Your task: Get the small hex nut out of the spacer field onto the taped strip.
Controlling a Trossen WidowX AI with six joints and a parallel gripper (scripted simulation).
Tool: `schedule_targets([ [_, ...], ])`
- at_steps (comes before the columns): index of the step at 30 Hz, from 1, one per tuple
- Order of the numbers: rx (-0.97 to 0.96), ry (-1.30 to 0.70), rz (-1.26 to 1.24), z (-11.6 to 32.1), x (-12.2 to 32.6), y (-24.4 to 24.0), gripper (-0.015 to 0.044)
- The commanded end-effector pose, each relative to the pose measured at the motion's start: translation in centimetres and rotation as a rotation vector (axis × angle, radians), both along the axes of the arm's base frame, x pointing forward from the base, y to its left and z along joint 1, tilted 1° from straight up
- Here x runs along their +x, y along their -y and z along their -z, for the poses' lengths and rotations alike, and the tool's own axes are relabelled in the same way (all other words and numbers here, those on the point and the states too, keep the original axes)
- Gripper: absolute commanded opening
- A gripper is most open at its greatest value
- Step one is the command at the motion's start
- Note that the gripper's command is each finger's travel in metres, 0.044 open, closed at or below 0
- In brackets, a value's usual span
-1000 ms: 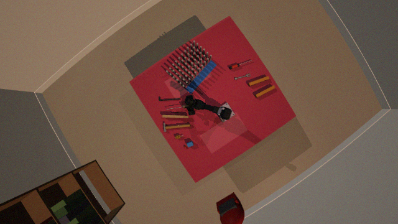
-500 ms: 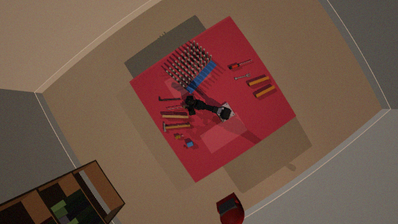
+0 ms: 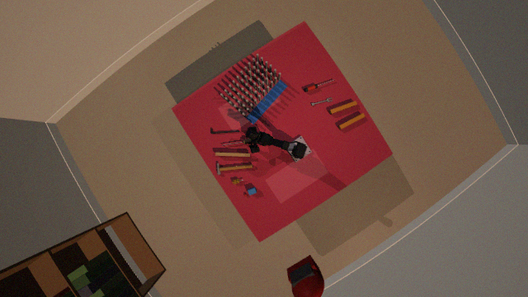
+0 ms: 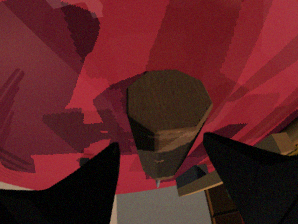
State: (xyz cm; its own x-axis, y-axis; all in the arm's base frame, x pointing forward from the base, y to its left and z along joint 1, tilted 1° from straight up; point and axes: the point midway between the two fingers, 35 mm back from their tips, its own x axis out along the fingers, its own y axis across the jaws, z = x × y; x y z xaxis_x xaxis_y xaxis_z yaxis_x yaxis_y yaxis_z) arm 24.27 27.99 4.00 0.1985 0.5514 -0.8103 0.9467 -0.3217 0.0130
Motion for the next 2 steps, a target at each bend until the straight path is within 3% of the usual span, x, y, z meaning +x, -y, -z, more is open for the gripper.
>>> schedule_targets([
  [1, 0.002, 0.002, 0.000, -0.10, 0.06, -0.06, 0.0420],
  [2, 0.002, 0.002, 0.000, -0.10, 0.06, -0.06, 0.0440],
])
